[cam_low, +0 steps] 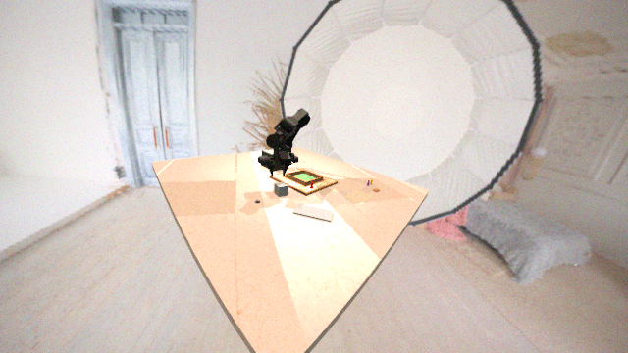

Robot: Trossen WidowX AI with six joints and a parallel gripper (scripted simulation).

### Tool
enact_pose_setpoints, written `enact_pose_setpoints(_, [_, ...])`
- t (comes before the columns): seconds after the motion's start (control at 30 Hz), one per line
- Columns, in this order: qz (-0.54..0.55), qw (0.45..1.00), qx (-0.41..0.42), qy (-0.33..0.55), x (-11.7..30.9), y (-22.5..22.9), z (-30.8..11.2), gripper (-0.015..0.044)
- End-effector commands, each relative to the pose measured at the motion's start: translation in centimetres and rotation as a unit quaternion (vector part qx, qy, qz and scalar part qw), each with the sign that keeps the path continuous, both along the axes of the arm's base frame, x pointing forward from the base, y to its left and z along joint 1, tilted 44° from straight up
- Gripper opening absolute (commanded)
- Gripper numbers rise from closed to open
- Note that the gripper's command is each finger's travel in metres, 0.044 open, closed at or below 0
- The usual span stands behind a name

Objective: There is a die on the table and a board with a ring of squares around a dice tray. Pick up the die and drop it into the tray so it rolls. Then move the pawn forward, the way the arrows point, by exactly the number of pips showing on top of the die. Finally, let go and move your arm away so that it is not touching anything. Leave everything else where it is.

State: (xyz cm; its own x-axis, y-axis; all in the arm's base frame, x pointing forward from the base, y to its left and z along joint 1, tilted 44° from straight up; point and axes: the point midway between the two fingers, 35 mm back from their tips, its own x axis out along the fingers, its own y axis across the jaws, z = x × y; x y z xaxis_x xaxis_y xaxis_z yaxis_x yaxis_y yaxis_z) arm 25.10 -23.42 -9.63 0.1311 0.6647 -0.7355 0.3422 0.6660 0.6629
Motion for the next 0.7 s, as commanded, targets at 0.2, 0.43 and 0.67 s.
enact_pose_setpoints(0.2, [0.017,1.000,-0.006,-0.009,0.5,0.5,-1.3,0.0275])
enact_pose_setpoints(0.43, [0.017,1.000,-0.006,-0.009,0.7,1.4,-2.3,0.0275])
enact_pose_setpoints(0.67, [0.017,1.000,-0.006,-0.009,0.8,1.6,-2.6,0.0275])
